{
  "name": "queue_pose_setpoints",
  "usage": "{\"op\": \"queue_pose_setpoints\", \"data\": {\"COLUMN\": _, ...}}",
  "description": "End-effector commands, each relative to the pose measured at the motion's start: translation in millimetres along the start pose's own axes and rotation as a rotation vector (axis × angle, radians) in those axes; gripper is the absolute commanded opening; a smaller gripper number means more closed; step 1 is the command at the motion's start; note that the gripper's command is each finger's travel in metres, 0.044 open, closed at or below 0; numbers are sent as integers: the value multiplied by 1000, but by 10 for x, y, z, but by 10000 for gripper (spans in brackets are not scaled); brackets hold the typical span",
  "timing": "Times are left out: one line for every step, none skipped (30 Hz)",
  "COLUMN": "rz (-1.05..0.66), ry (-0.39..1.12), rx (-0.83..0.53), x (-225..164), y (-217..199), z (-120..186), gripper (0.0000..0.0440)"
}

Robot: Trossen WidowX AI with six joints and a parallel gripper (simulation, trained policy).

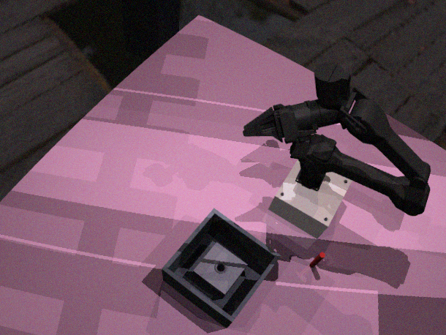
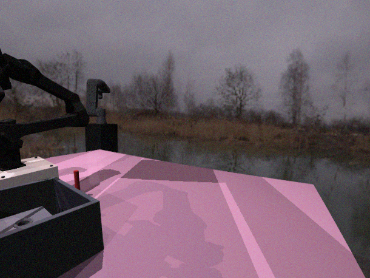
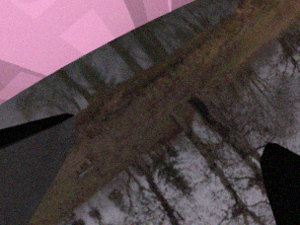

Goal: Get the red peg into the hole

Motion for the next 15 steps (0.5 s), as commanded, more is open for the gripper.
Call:
{"op": "queue_pose_setpoints", "data": {"rz": -14, "ry": -4, "rx": -2, "x": 0, "y": -24, "z": 16, "gripper": 416}}
{"op": "queue_pose_setpoints", "data": {"rz": -33, "ry": -9, "rx": -3, "x": 1, "y": -50, "z": 35, "gripper": 431}}
{"op": "queue_pose_setpoints", "data": {"rz": -59, "ry": -17, "rx": -2, "x": 1, "y": -78, "z": 54, "gripper": 440}}
{"op": "queue_pose_setpoints", "data": {"rz": -88, "ry": -26, "rx": -1, "x": 0, "y": -108, "z": 73, "gripper": 440}}
{"op": "queue_pose_setpoints", "data": {"rz": -119, "ry": -38, "rx": 0, "x": 0, "y": -137, "z": 89, "gripper": 440}}
{"op": "queue_pose_setpoints", "data": {"rz": -151, "ry": -51, "rx": 3, "x": 3, "y": -159, "z": 100, "gripper": 440}}
{"op": "queue_pose_setpoints", "data": {"rz": -183, "ry": -63, "rx": 7, "x": 5, "y": -177, "z": 109, "gripper": 440}}
{"op": "queue_pose_setpoints", "data": {"rz": -215, "ry": -75, "rx": 12, "x": 9, "y": -190, "z": 115, "gripper": 440}}
{"op": "queue_pose_setpoints", "data": {"rz": -246, "ry": -87, "rx": 18, "x": 13, "y": -203, "z": 119, "gripper": 440}}
{"op": "queue_pose_setpoints", "data": {"rz": -278, "ry": -99, "rx": 25, "x": 17, "y": -213, "z": 122, "gripper": 440}}
{"op": "queue_pose_setpoints", "data": {"rz": -309, "ry": -112, "rx": 32, "x": 20, "y": -224, "z": 125, "gripper": 440}}
{"op": "queue_pose_setpoints", "data": {"rz": -340, "ry": -124, "rx": 40, "x": 24, "y": -233, "z": 127, "gripper": 440}}
{"op": "queue_pose_setpoints", "data": {"rz": -370, "ry": -137, "rx": 49, "x": 28, "y": -243, "z": 128, "gripper": 440}}
{"op": "queue_pose_setpoints", "data": {"rz": -401, "ry": -149, "rx": 59, "x": 33, "y": -251, "z": 129, "gripper": 440}}
{"op": "queue_pose_setpoints", "data": {"rz": -431, "ry": -162, "rx": 69, "x": 37, "y": -260, "z": 130, "gripper": 440}}
Point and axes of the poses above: the point midway between the two fingers, 35 mm back from their tips, its own z axis back along the fingers, its own y axis across the jaws, x = y × z, the point moved 4 cm from there along z, back along the fingers, and after that the axes turned 1 degree about -z, right-handed, at the moved point
